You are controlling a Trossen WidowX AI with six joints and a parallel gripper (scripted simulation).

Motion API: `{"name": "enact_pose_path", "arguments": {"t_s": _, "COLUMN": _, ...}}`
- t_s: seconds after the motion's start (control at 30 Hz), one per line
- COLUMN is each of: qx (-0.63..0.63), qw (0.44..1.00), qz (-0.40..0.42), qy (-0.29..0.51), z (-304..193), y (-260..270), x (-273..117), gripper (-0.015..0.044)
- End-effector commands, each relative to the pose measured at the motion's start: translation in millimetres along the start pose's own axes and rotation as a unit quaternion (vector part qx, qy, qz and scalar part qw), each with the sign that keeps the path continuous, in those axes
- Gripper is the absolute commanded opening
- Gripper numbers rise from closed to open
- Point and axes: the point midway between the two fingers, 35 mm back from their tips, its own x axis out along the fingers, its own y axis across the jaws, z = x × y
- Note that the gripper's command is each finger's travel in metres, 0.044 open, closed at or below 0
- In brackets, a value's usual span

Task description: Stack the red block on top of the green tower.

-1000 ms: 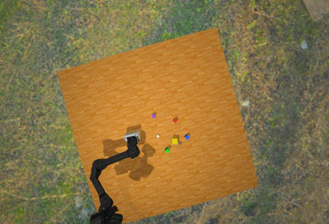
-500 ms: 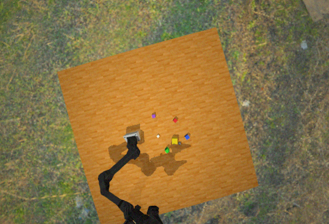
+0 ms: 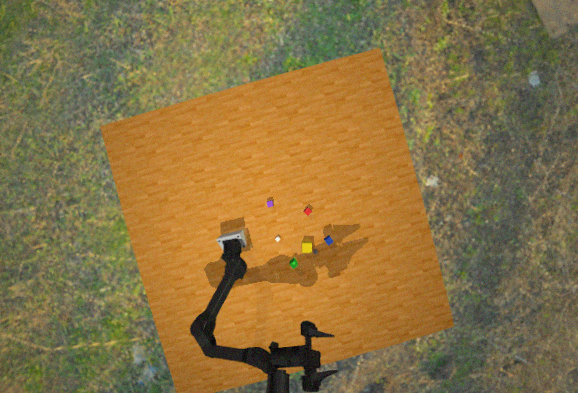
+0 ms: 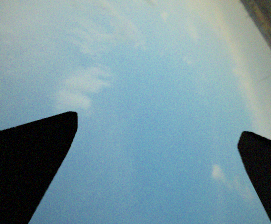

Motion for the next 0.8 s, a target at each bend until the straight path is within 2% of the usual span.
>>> {"name": "enact_pose_path", "arguments": {"t_s": 0.0, "qx": -0.029, "qw": 0.997, "qz": -0.072, "qy": -0.013, "z": 4.9, "y": -41.8, "x": 27.5, "gripper": 0.044}}
{"name": "enact_pose_path", "arguments": {"t_s": 0.4, "qx": -0.188, "qw": 0.935, "qz": -0.302, "qy": -0.004, "z": 11.8, "y": -179.0, "x": 77.4, "gripper": 0.044}}
{"name": "enact_pose_path", "arguments": {"t_s": 0.77, "qx": -0.341, "qw": 0.795, "qz": -0.498, "qy": 0.065, "z": 15.5, "y": -297.9, "x": 77.3, "gripper": 0.044}}
